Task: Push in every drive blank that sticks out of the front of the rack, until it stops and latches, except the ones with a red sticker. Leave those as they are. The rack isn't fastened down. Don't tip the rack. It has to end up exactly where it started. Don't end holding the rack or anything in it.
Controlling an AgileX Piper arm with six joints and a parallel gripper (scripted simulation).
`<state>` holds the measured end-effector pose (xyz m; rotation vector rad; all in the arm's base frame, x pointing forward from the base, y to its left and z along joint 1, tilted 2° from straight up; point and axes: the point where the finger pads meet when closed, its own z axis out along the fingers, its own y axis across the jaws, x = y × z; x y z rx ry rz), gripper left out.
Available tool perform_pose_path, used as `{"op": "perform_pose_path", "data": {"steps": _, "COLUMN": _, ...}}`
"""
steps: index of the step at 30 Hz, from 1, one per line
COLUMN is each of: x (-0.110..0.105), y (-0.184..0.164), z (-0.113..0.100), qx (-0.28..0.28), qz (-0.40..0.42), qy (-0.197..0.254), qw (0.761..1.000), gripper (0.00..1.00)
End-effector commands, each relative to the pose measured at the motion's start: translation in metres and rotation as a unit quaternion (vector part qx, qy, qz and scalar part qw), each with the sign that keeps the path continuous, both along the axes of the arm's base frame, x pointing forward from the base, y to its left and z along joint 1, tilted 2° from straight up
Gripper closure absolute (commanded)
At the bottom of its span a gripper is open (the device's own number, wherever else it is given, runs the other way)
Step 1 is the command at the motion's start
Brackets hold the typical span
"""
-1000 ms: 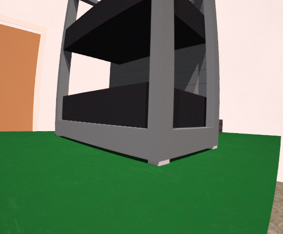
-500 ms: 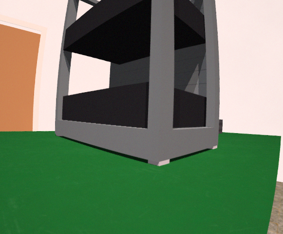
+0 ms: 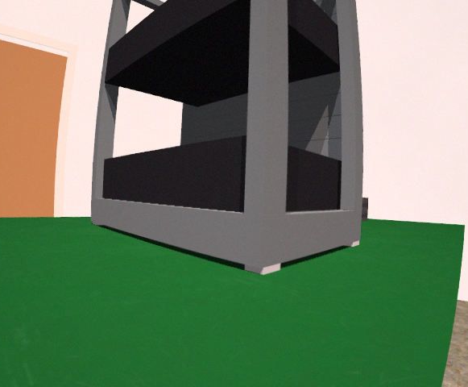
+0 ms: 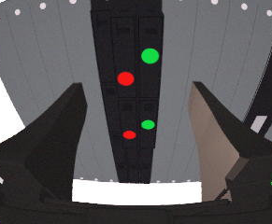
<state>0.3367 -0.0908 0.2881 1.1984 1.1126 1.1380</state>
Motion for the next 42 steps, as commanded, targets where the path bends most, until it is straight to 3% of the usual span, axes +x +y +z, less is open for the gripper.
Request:
{"op": "perform_pose_path", "data": {"steps": 1, "x": 0.0003, "y": -0.0002, "z": -0.0022, "qx": 0.002, "qz": 0.000, "qy": 0.002, "qw": 1.000, "gripper": 0.00}}
{"op": "perform_pose_path", "data": {"steps": 27, "x": 0.0003, "y": -0.0002, "z": -0.0022, "qx": 0.002, "qz": 0.000, "qy": 0.002, "qw": 1.000, "gripper": 0.00}}
{"op": "perform_pose_path", "data": {"steps": 28, "x": 0.0003, "y": -0.0002, "z": -0.0022, "qx": 0.002, "qz": 0.000, "qy": 0.002, "qw": 1.000, "gripper": 1.00}}
{"op": "perform_pose_path", "data": {"steps": 42, "x": 0.0003, "y": -0.0002, "z": -0.0022, "qx": 0.002, "qz": 0.000, "qy": 0.002, "qw": 1.000, "gripper": 1.00}}
